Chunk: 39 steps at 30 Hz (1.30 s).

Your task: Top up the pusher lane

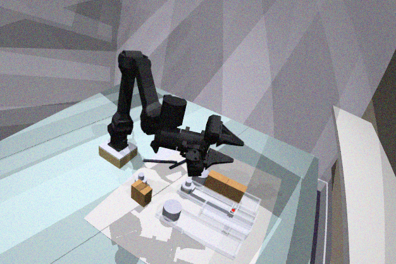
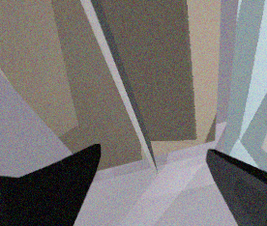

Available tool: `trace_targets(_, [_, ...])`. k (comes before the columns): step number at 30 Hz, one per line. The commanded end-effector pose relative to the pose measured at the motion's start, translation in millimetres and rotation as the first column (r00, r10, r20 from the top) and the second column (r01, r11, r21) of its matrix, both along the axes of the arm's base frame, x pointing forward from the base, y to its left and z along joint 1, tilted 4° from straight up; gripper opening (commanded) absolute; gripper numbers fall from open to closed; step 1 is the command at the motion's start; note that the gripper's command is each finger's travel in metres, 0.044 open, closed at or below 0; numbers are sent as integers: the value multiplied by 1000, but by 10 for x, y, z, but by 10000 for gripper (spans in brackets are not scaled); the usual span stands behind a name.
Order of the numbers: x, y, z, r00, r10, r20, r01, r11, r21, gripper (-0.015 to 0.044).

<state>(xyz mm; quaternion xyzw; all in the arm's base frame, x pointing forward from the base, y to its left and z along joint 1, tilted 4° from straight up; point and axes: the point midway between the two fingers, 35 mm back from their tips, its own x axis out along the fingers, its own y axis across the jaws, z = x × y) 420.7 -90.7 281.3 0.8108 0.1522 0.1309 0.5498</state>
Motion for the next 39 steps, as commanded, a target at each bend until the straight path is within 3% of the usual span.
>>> trace_targets(1, [1,-6,-14,1000,-6,-7,6,1000,0,426])
trace_targets(8, [-110,-190,-639,934,-189,-303,171,982,-85,440])
trace_targets(15, [-665,-221,-1366,715,-306,-629,158,947,-281,440])
trace_targets(26, [-1495,-102,-1808,426,-336,-840,-63,915,-398,440])
trace_targets(35, [-2357,81,-1913,152,-322,-935,-341,870,-355,440])
trace_targets(39, [-2395,90,-1912,140,-321,-937,-353,868,-350,440])
